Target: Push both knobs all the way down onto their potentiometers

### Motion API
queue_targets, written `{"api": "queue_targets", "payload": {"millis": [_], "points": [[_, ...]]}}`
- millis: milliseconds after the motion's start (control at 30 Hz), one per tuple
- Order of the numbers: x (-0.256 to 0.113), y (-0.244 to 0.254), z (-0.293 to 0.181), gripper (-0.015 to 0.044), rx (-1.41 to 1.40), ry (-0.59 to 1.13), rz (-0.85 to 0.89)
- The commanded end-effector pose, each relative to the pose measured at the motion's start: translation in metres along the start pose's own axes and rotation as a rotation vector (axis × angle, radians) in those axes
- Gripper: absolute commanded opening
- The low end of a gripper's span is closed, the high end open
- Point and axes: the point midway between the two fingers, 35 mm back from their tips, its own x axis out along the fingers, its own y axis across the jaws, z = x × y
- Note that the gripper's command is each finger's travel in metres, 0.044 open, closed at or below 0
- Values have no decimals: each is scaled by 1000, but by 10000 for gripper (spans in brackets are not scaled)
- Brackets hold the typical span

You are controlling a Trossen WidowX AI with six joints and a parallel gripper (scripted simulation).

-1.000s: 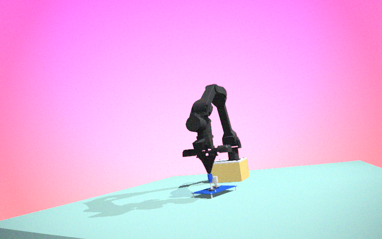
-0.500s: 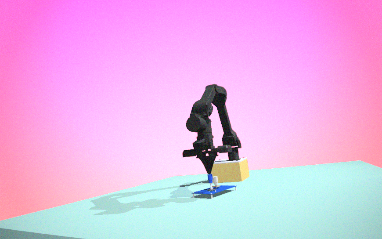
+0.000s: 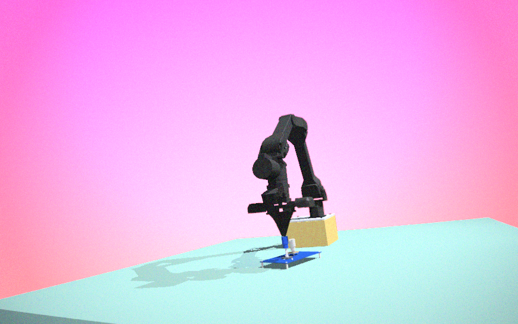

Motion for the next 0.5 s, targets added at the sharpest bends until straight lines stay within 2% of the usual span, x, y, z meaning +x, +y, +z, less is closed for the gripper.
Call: {"api": "queue_targets", "payload": {"millis": [0,467], "points": [[18,1,0,0,-1,16,4],[25,1,0,0,-1,16,4]]}}
